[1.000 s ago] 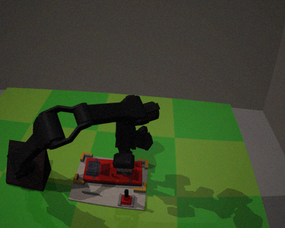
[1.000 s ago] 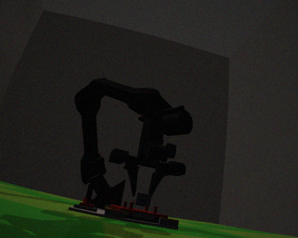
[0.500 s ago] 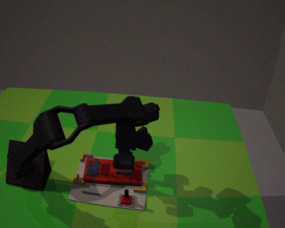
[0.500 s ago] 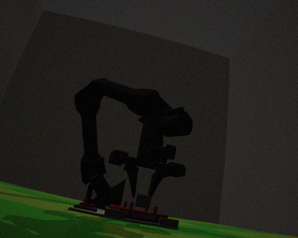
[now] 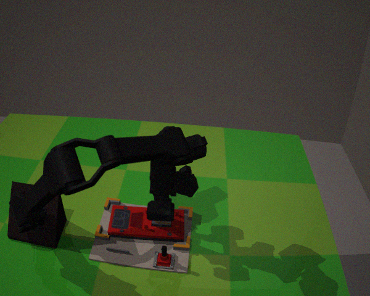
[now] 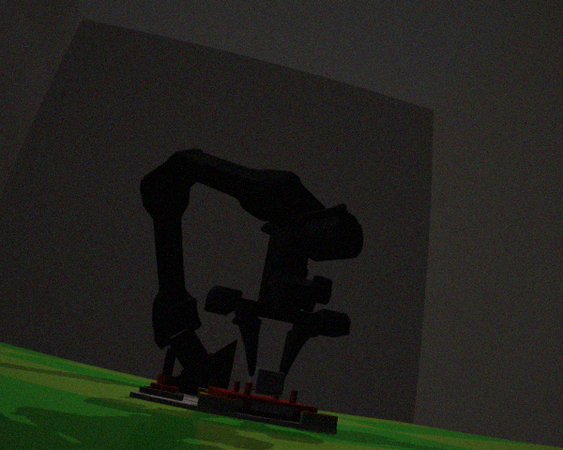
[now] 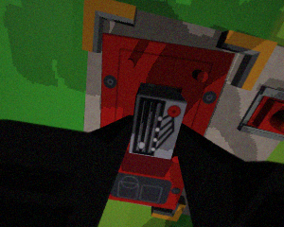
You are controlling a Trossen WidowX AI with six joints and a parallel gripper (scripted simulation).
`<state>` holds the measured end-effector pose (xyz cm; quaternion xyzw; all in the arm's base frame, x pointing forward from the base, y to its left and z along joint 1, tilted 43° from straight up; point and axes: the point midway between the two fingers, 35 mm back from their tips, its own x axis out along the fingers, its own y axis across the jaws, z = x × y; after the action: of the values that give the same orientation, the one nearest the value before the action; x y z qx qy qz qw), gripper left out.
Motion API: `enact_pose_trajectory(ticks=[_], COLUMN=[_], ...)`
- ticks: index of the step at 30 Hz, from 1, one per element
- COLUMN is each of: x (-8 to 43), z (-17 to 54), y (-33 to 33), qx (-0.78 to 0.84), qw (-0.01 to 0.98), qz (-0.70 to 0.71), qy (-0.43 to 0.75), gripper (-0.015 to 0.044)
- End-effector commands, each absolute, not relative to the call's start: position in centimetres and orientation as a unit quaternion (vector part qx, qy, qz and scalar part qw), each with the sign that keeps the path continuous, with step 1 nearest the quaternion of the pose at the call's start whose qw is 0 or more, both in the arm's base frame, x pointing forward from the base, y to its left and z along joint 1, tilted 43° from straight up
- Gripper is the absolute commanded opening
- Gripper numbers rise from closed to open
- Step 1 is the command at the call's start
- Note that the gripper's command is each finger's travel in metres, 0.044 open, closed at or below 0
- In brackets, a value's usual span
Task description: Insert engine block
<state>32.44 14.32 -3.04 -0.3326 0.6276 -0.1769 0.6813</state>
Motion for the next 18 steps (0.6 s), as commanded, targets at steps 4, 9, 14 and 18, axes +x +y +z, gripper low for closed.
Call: enact_pose_trajectory(ticks=[4,9,14,18], x=[32.46,32.48,32.50,32.51], z=[-3.16,-3.24,-3.32,-3.38], y=[14.19,14.12,14.05,13.99], qx=[-0.335,-0.335,-0.335,-0.335], qw=[0.681,0.681,0.681,0.681], qz=[-0.176,-0.176,-0.176,-0.176], qy=[0.627,0.627,0.627,0.627], gripper=[0.0159,0.0159,0.0159,0.0159])
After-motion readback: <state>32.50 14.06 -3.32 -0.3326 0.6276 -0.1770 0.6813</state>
